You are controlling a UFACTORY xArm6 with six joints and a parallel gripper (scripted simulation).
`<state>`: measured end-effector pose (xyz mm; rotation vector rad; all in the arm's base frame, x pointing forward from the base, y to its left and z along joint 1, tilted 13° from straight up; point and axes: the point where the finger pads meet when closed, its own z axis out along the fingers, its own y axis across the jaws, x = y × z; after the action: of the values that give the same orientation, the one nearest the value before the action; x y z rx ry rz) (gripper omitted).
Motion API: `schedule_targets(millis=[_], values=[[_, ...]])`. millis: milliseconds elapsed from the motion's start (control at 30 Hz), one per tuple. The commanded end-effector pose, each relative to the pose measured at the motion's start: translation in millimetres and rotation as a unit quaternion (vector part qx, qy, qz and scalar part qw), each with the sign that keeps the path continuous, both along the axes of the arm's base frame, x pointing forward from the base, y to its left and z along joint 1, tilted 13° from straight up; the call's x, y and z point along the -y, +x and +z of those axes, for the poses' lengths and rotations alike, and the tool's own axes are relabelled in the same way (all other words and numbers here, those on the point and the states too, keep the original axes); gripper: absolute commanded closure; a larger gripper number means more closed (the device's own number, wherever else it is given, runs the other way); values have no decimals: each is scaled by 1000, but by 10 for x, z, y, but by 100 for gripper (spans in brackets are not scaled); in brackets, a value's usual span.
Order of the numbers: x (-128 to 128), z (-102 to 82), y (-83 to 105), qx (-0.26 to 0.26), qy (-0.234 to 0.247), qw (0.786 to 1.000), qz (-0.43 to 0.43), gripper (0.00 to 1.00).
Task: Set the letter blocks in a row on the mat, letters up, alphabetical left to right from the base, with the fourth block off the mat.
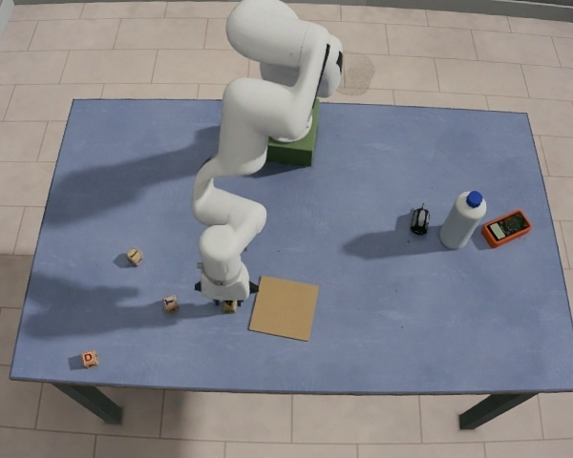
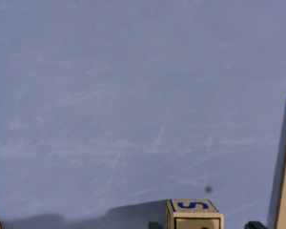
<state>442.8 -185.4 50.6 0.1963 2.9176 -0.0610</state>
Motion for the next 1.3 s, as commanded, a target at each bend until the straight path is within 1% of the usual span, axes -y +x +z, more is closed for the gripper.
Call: schedule_targets(millis=[0, 100, 200, 433, 467, 1133, 1200, 1267], values=[[-7, 244, -34, 2, -1, 1000, 0, 52], [-15, 371, -62, 2, -1, 1000, 0, 52], [-19, 451, -79, 2, -1, 1000, 0, 52], [-21, 485, -87, 2, -1, 1000, 0, 52], [-21, 485, -87, 2, -1, 1000, 0, 0], [-20, 485, -86, 2, -1, 1000, 0, 0], [-3, 491, -69, 2, -1, 1000, 1, 0], [57, 511, -15, 2, -2, 1000, 4, 0]])
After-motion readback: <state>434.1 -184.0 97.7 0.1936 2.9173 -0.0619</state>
